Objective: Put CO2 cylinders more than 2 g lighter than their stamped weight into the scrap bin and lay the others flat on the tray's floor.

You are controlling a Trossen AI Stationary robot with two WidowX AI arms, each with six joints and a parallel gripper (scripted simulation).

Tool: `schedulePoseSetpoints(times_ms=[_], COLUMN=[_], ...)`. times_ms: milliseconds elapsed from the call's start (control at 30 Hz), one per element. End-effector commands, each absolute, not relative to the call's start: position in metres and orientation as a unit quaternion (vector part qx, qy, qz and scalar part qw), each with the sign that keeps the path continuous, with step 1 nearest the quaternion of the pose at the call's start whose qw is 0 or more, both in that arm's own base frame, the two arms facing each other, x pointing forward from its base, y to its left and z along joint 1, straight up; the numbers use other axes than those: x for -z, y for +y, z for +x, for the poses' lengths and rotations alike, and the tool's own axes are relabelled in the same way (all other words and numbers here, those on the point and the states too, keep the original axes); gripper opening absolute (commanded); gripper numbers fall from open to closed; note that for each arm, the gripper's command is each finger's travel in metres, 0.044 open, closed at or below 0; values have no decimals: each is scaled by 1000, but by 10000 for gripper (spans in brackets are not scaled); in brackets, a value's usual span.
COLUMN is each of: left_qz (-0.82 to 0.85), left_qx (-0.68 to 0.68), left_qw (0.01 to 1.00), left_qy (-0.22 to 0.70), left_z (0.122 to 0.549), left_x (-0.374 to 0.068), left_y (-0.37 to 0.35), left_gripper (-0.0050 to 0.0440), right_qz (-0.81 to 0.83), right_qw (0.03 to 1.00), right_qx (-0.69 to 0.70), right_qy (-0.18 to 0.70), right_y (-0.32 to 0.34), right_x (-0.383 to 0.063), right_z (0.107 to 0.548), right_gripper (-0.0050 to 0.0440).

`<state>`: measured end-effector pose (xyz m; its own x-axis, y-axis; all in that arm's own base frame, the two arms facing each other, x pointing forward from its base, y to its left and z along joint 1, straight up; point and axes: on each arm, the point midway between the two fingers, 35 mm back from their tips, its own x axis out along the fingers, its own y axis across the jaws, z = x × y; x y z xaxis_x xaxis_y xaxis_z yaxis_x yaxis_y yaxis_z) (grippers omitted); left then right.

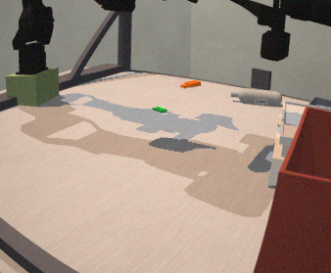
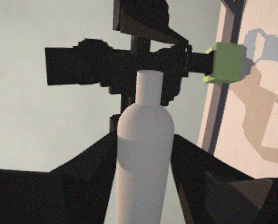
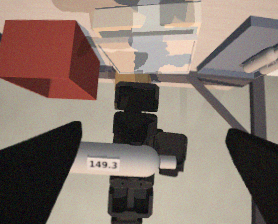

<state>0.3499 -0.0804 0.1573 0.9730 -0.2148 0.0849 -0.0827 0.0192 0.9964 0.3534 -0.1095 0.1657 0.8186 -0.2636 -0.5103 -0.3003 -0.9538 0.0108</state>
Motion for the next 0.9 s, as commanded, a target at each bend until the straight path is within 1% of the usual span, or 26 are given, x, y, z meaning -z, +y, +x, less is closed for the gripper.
schedulePoseSetpoints(times_ms=[0, 33, 233, 733, 867], left_qz=[698, 698, 698, 698, 690], left_qx=[31, 37, 37, 37, 32], left_qw=[705, 706, 706, 706, 715], left_qy=[-122, -117, -117, -117, -108], left_z=[351, 351, 351, 351, 351], left_x=[-172, -167, -167, -167, -172], left_y=[-81, -81, -81, -81, -82], left_gripper=[-50, -50, -50, -50, -50], right_qz=[-955, -956, -956, -955, -959], right_qw=[35, 35, 35, 36, -1], right_qx=[-251, -251, -251, -254, -247], right_qy=[151, 150, 150, 149, 136], right_y=[-112, -112, -116, -115, -111], right_x=[-175, -174, -172, -170, -178], right_z=[360, 363, 375, 372, 372], right_gripper=[440, 440, 440, 440, 440])
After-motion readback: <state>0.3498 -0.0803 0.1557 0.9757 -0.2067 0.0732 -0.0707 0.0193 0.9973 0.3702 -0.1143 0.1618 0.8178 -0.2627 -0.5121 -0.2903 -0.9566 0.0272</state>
